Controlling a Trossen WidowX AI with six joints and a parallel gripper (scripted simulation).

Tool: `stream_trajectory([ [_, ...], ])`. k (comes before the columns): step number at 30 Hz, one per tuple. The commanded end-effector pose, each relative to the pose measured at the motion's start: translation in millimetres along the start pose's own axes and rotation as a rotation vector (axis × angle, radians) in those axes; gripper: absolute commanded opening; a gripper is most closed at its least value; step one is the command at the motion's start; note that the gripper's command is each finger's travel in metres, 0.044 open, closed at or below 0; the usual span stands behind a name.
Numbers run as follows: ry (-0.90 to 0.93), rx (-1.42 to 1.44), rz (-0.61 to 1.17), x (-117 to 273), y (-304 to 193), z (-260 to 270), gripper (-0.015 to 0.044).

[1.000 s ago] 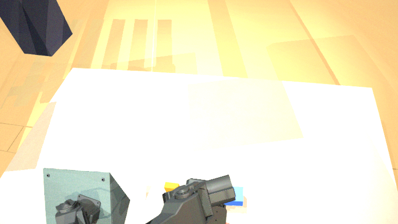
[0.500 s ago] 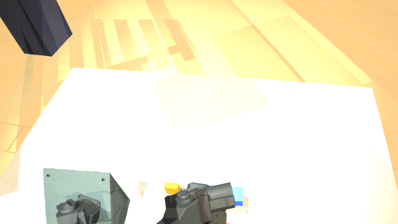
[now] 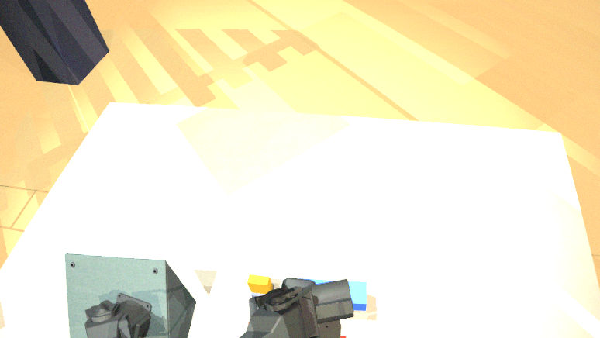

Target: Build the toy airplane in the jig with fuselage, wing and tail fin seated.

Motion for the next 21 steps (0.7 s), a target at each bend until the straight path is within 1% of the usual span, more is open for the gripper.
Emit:
stream_trajectory([
  [1, -0.004, 0.004, -0.001, -0.3, 0.0, -0.2, 0.0184],
  [6, -0.004, 0.004, -0.001, -0.3, 0.0, -0.2, 0.015],
  [11, -0.002, 0.005, -0.002, 6.6, 1.8, 0.3, 0.0019],
  [12, -0.001, 0.005, -0.002, 9.4, 2.4, 0.5, 0.0],
  [21, 0.004, 0.005, -0.004, 35.4, 6.8, 1.9, 0.0],
])
Point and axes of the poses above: the point midway between the two fingers, 35 mm back from their tips, its own x axis back along the fingers, its own z axis across the jaws, y = z × x, the point moved 6 cm from there along x, back along the fingers, and after that the axes turned 14 degrees about x, right-handed, at the moved point
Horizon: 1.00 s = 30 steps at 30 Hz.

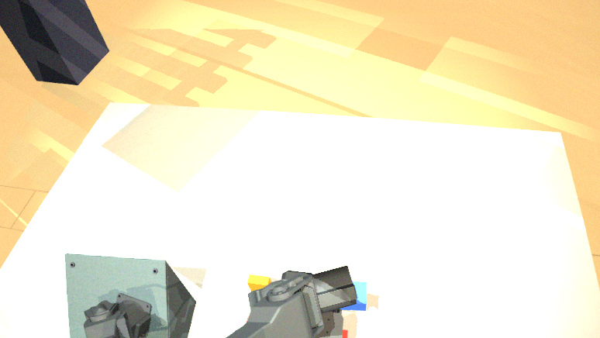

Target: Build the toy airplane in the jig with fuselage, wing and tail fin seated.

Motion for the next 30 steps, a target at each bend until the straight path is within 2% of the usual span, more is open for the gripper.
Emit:
stream_trajectory([
  [1, 0.007, -0.008, -0.01, 14.2, 3.1, 0.1, 0.0],
  [30, 0.004, -0.008, -0.007, 103.8, -3.5, -1.2, 0.0],
])
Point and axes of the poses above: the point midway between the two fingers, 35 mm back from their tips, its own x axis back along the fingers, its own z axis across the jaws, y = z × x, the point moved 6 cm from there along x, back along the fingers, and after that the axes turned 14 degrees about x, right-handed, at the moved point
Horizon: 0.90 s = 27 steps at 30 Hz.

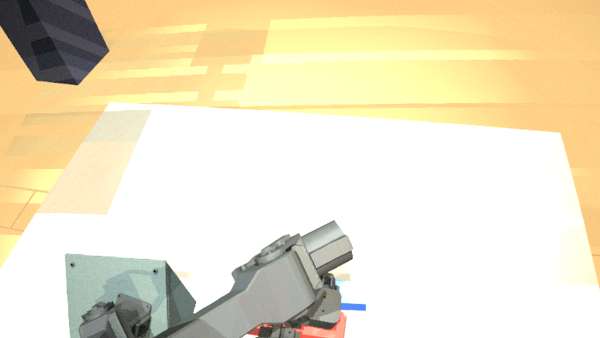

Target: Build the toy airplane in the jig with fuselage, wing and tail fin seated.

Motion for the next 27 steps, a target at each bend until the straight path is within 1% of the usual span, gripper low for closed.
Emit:
stream_trajectory([
  [1, 0.005, -0.009, -0.008, 13.4, -1.4, -1.1, 0.0],
  [6, 0.008, -0.009, -0.008, 11.9, -1.4, -5.5, 0.0],
  [27, 0.029, -0.015, -0.015, -17.3, -7.7, -65.8, 0.0],
])
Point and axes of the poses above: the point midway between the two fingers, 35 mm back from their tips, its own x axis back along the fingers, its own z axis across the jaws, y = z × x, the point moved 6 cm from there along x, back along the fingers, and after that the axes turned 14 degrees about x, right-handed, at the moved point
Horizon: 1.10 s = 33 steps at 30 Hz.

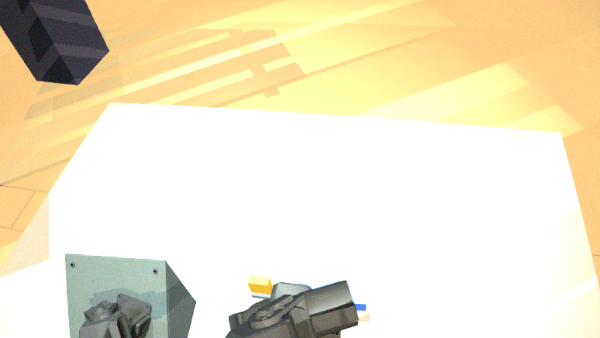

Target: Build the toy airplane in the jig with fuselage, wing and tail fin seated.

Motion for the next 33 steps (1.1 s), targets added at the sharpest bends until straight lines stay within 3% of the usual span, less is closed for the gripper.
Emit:
stream_trajectory([
  [1, -0.003, 0.0, -0.008, -3.6, -2.5, -11.9, 0.0],
  [30, -0.035, -0.017, 0.0, -37.4, -34.4, -84.5, 0.0],
  [33, -0.035, -0.017, 0.0, -37.6, -34.4, -84.6, 0.0079],
])
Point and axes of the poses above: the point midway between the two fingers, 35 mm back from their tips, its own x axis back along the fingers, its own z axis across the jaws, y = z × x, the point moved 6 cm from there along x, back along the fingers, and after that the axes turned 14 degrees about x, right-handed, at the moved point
